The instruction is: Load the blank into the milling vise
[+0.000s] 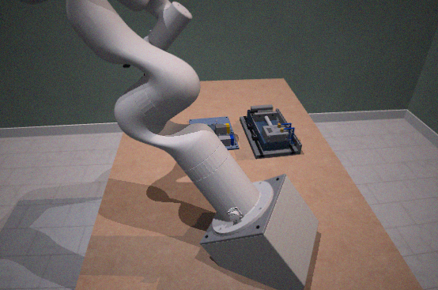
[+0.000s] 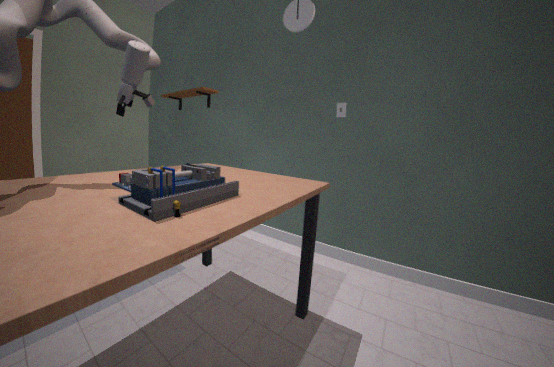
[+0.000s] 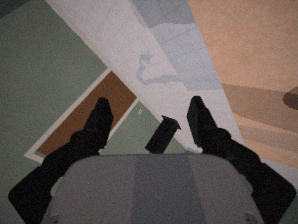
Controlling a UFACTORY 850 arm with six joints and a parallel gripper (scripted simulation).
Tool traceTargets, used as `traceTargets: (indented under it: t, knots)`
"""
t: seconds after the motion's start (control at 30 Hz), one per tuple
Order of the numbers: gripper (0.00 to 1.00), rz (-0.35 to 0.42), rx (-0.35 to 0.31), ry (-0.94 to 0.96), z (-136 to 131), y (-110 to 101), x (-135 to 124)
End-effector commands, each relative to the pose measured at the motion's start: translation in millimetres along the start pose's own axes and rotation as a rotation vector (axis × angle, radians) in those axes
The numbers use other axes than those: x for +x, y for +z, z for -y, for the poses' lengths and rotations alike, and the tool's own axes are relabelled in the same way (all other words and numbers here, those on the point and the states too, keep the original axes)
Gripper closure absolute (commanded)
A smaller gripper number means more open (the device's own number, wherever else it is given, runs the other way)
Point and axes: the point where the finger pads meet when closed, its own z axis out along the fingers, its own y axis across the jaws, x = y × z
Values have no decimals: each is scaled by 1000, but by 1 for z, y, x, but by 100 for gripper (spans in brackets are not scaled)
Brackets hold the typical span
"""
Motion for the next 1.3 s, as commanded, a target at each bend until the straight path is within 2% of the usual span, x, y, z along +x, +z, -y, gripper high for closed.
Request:
traceTargets:
  t: [0.0,0.13,0.37,0.7,0.93,1.27]
  knots:
    - [0,-51,-35,67,-8,-11,6]
    - [0,-102,-70,136,-18,-21,12]
    - [0,-102,-70,136,-18,-21,12]
    - [0,-225,-156,304,-40,-45,26]
    - [0,-225,-156,304,-40,-45,26]
    - [0,-349,-241,472,-62,-70,41]
